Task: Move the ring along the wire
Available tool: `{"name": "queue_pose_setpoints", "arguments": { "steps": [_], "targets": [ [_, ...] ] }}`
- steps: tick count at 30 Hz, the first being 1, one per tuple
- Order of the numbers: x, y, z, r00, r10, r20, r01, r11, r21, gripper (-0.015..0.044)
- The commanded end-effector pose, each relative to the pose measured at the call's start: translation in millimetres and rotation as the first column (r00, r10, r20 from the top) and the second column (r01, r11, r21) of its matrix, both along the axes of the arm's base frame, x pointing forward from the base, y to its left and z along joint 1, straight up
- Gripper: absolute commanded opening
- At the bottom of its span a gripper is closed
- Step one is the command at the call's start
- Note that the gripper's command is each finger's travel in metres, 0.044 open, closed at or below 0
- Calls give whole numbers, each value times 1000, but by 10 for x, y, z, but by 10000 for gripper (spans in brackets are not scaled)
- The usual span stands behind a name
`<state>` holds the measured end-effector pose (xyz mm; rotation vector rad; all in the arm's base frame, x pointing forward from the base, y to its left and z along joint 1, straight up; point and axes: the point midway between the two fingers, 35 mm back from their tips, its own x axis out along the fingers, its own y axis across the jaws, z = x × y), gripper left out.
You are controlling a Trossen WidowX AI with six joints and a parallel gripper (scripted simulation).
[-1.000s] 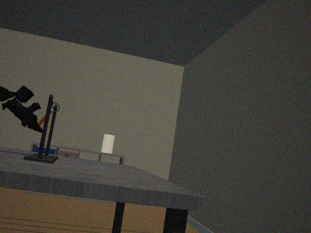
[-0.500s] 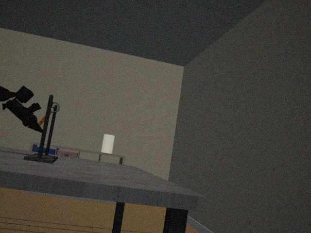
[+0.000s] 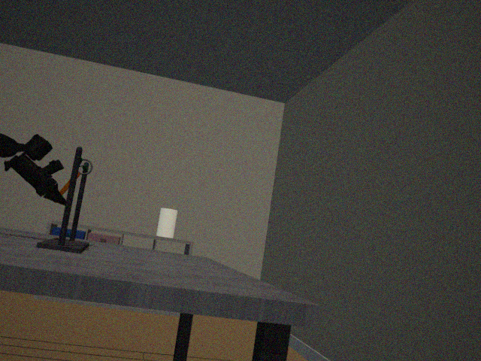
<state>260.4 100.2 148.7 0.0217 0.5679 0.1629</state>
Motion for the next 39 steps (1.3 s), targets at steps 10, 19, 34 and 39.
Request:
{"name": "queue_pose_setpoints", "arguments": {
  "steps": [10,19,34,39],
  "targets": [
    [2,104,-25,1000,-5,1,5,1000,-1,-150],
    [3,107,-153,1000,-5,1,5,1000,-1,-150],
    [3,107,-164,1000,-5,1,5,1000,-1,-150],
    [3,107,-164,1000,-5,1,5,1000,-1,-150]
  ]
}}
